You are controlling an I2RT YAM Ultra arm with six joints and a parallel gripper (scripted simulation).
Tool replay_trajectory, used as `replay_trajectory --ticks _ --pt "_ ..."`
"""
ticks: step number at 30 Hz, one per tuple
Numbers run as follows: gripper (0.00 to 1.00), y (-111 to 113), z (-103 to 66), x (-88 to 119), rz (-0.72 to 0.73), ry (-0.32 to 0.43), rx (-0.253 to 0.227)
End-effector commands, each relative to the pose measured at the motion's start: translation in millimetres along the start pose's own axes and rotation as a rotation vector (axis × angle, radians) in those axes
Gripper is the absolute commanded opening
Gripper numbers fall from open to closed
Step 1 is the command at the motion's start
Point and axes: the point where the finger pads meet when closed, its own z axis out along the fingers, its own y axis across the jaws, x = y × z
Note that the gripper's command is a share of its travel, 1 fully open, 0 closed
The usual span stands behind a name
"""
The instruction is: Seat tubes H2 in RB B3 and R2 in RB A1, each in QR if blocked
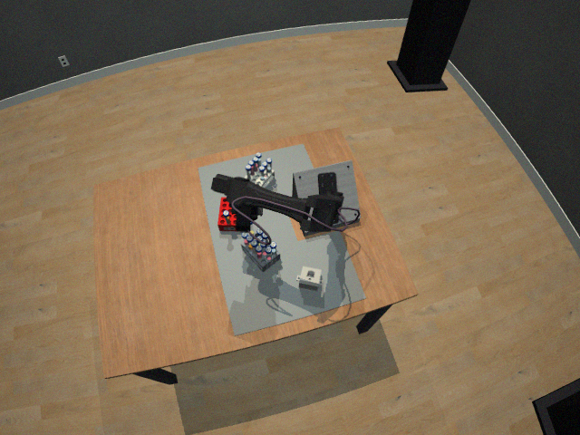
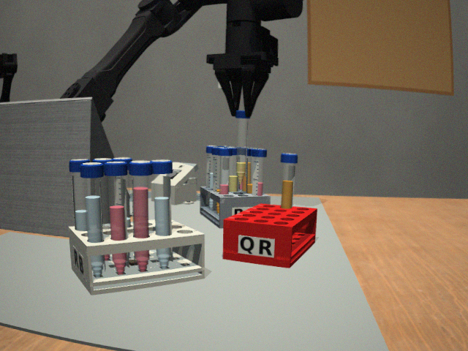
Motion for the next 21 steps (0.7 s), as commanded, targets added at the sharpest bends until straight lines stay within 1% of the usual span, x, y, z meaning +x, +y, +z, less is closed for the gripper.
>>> replay_trajectory --ticks 1,13,14,15,21 --pt "0.00 10.7 -8.6 5.4 0.014 0.000 0.005" --pt "0.00 21.1 -9.0 16.4 0.012 0.001 0.008" --pt "0.00 15.0 -14.9 14.2 -0.008 0.004 0.033" --pt "0.00 22.2 -9.1 18.4 0.008 -0.001 0.013" --pt "0.00 28.0 -9.4 26.1 0.004 0.004 0.017"
